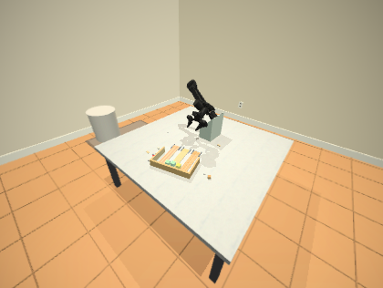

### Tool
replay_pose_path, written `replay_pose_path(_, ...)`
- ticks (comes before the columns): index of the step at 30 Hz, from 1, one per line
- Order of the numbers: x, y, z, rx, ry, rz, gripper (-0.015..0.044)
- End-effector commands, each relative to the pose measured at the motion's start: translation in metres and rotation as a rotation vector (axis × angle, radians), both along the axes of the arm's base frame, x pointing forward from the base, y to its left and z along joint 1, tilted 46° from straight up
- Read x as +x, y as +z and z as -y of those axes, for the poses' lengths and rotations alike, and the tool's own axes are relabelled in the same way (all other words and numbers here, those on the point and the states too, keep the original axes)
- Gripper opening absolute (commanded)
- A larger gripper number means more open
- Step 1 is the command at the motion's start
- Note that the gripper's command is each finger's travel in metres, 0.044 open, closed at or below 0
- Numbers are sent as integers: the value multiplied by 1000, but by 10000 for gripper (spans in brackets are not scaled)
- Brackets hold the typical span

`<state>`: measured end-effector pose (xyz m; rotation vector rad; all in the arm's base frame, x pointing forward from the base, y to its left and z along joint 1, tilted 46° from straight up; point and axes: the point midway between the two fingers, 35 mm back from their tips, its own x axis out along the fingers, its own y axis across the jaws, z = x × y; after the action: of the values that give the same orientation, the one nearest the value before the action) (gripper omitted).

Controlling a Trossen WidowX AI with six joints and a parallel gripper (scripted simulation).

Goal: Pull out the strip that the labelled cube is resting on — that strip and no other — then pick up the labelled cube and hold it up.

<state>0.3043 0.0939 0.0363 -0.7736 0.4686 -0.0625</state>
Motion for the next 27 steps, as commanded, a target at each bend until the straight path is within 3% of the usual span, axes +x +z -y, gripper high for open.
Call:
replay_pose_path(1,-3,-6,8,-51,-9,-13,400)
replay_pose_path(12,-3,-6,8,-51,-9,-13,400)
replay_pose_path(27,75,-59,47,-241,-301,-491,6)
